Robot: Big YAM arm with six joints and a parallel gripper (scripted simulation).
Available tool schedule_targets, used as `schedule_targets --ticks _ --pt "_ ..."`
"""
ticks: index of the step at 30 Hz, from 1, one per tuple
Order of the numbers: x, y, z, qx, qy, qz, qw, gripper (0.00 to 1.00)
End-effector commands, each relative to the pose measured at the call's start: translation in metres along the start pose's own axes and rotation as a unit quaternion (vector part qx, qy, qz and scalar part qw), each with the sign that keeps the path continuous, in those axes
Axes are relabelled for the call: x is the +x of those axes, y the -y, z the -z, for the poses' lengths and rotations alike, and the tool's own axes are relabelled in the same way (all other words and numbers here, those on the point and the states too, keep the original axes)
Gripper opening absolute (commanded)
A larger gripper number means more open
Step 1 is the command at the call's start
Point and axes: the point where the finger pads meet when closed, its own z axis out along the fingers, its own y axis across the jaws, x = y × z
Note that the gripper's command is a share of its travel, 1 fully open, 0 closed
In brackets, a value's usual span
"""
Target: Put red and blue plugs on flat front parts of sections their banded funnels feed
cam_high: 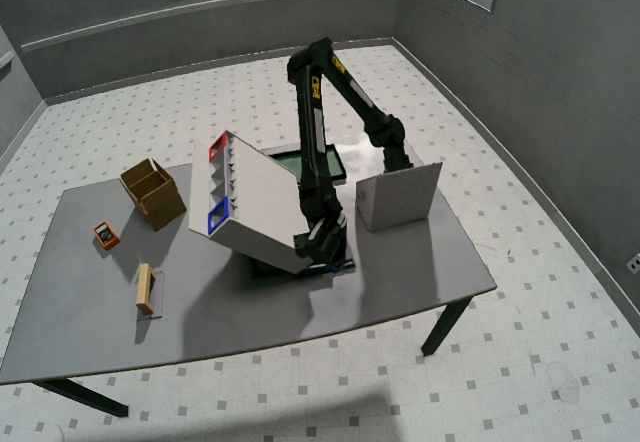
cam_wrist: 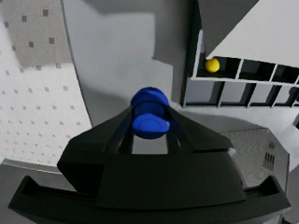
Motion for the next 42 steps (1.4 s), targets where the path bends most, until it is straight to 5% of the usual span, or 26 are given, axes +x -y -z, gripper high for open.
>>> schedule_targets --ticks 1,8,22,24,26,30,35,42 --pt "-0.013 -0.012 0.016 -0.013 0.013 -0.009 1.0 0.0" --pt "-0.012 -0.011 0.015 -0.012 0.013 -0.008 1.0 0.0" --pt "0.056 -0.006 -0.026 -0.001 0.006 0.002 1.0 0.0" --pt "0.059 -0.006 -0.027 -0.001 0.006 0.002 1.0 0.0" --pt "0.038 -0.019 -0.009 -0.023 0.022 -0.015 0.999 0.0" --pt "0.045 0.005 -0.021 -0.011 0.005 -0.013 1.0 0.0" --pt "0.045 0.017 -0.021 -0.011 0.005 -0.009 1.0 0.0" --pt "0.046 0.066 -0.023 -0.01 0.005 -0.009 1.0 0.0"
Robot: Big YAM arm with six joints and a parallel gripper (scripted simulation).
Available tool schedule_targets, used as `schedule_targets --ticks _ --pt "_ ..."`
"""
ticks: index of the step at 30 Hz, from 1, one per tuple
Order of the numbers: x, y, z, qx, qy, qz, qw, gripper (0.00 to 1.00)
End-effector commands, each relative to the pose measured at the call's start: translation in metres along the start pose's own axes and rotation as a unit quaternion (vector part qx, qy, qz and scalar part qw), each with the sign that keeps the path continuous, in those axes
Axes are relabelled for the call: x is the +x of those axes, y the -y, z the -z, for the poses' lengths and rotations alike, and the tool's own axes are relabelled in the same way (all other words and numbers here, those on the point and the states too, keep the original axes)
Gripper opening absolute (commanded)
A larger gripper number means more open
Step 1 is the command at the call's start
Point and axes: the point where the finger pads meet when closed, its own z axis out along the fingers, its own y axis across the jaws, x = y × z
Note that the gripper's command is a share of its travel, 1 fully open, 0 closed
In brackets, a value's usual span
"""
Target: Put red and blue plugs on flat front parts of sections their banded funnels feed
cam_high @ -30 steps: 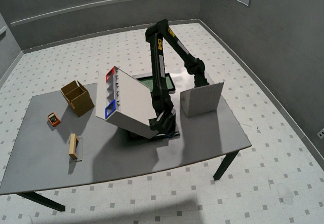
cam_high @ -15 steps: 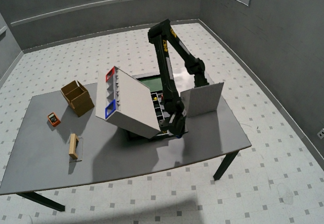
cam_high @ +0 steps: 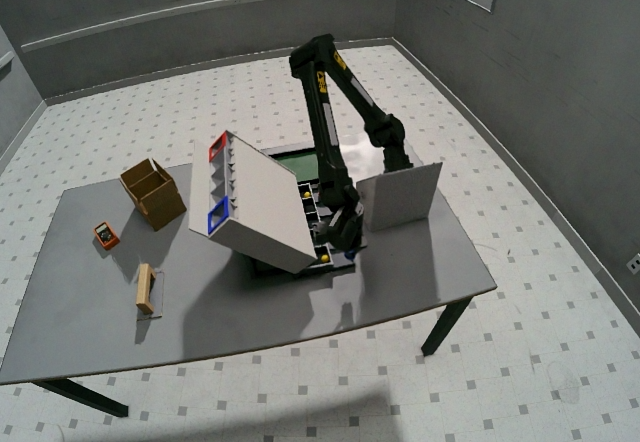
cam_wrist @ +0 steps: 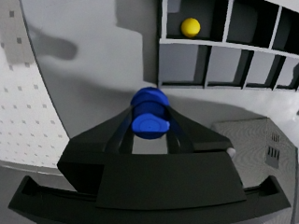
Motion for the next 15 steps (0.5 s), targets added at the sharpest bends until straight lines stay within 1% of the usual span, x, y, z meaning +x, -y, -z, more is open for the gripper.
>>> schedule_targets --ticks 1,4,7,10,11,13,15 --pt "-0.013 0.022 0.007 -0.017 0.004 -0.006 1.0 0.0" --pt "-0.012 0.04 0.006 -0.017 0.004 -0.006 1.0 0.0" --pt "-0.012 0.052 0.006 -0.017 0.004 -0.006 1.0 0.0" --pt "-0.012 0.054 0.006 -0.017 0.004 -0.006 1.0 0.0" --pt "-0.015 0.049 0.011 -0.021 0.012 -0.004 1.0 0.0" --pt "-0.011 0.055 0.007 -0.017 0.006 -0.003 1.0 0.0" --pt "-0.012 0.054 0.008 -0.018 0.006 -0.004 1.0 0.0"
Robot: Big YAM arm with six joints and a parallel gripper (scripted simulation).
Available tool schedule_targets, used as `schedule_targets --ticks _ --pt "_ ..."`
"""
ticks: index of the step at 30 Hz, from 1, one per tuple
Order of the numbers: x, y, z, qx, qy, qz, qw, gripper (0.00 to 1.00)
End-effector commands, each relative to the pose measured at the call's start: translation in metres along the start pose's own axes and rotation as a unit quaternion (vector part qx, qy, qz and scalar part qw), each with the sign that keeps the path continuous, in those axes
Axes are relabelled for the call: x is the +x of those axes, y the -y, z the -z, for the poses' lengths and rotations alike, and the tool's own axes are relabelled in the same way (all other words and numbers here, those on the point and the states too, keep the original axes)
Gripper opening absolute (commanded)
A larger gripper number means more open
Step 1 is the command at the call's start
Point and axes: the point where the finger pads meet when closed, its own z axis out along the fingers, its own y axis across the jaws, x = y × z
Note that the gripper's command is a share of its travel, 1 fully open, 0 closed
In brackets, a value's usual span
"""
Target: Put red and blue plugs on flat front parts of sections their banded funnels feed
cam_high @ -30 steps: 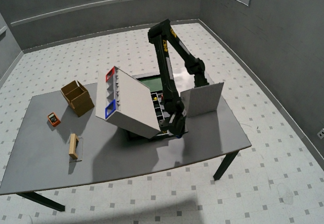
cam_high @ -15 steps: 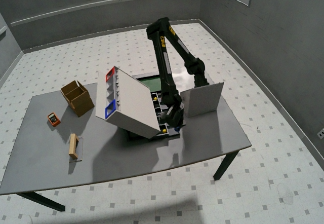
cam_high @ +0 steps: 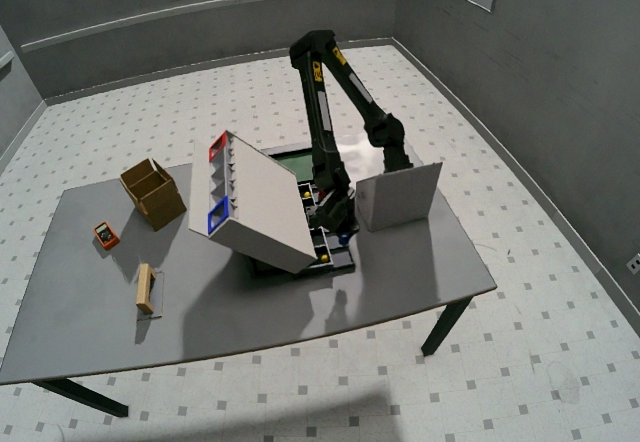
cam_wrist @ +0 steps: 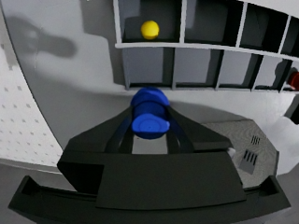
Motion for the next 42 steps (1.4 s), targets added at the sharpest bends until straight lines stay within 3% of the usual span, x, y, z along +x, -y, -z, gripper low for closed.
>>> schedule_targets --ticks 1,29,42 --pt "-0.009 -0.001 0.005 -0.01 0.008 -0.002 1.0 0.0" --pt "-0.009 -0.001 0.005 -0.01 0.008 -0.004 1.0 0.0" --pt "0.001 0.002 -0.015 0.001 -0.004 0.005 1.0 0.0"
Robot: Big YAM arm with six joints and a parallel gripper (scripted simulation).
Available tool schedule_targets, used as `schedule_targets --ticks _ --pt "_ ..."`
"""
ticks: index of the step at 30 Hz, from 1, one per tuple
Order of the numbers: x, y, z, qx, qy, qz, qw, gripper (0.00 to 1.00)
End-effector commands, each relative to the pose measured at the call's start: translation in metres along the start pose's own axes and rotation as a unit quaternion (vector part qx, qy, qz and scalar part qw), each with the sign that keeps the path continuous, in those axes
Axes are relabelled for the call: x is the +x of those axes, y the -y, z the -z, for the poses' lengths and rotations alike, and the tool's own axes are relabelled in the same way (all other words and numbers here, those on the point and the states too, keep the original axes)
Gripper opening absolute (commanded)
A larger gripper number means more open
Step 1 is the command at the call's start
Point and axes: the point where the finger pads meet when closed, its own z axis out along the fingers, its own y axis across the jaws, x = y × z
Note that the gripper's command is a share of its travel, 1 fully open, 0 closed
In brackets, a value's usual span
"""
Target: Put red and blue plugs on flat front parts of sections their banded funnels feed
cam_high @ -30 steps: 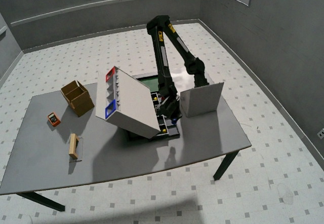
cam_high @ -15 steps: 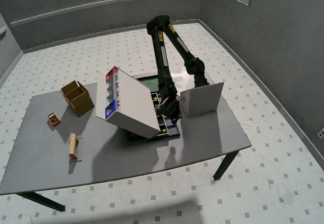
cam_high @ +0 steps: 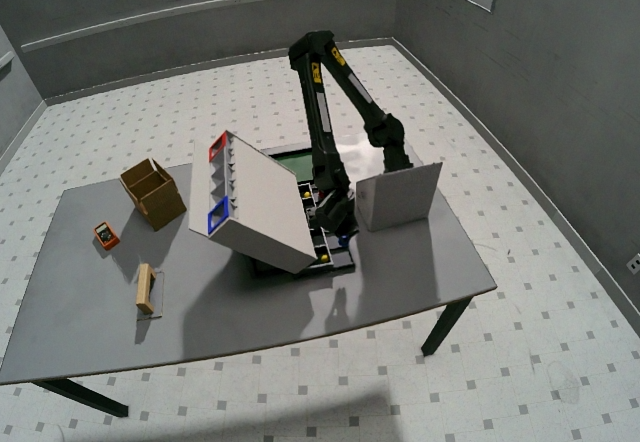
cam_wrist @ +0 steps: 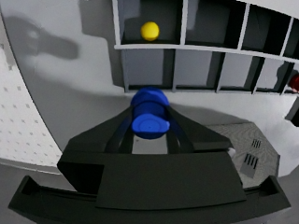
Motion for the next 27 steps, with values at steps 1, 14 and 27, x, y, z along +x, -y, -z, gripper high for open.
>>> schedule_targets --ticks 1,14,27 --pt "0.002 0.001 -0.012 0.002 -0.006 0.003 1.0 0.0" --pt "0.002 0.001 -0.036 0.001 -0.005 0.002 1.0 0.0" --pt "0.004 0.003 -0.06 0.002 -0.006 0.003 1.0 0.0"
